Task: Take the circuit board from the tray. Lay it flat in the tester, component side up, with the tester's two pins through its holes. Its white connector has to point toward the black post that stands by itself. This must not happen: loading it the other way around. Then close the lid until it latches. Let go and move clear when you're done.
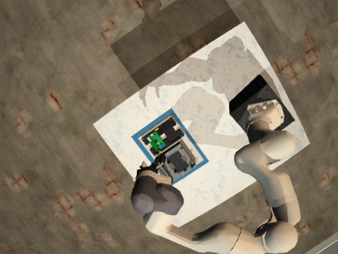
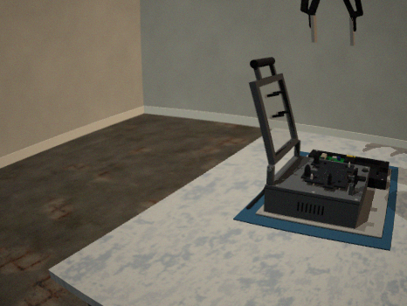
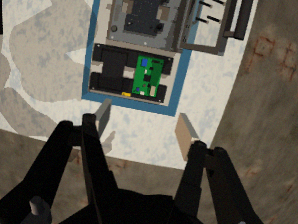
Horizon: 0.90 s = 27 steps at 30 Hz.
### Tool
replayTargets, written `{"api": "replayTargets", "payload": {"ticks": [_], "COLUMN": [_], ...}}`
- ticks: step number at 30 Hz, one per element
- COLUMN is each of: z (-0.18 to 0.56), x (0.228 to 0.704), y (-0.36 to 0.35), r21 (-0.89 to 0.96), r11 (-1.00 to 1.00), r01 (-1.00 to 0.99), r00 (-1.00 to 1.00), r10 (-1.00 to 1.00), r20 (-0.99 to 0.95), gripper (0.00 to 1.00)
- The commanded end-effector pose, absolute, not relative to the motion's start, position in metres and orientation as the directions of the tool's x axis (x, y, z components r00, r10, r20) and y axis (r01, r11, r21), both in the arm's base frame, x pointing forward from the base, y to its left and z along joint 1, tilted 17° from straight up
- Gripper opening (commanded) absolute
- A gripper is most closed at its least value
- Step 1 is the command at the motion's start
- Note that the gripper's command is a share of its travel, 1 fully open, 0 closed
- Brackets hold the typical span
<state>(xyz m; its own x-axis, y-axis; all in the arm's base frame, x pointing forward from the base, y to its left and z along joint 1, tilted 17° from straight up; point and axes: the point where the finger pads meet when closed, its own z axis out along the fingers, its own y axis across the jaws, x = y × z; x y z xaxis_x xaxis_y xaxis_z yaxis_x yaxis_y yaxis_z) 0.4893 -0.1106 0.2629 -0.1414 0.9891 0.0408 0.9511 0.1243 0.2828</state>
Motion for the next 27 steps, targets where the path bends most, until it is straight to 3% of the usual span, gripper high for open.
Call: {"api": "replayTargets", "payload": {"ticks": [1, 27], "z": [0.2633, 0.2637], "x": [0.4895, 0.4906], "y": [-0.1098, -0.1094], "r21": [0.281, 0.292], "r11": [0.122, 0.127], "r01": [0.952, 0.948], "r00": [-0.139, -0.146], "r10": [0.989, 0.988], "r20": [0.042, 0.043], "gripper": [0.58, 0.58]}}
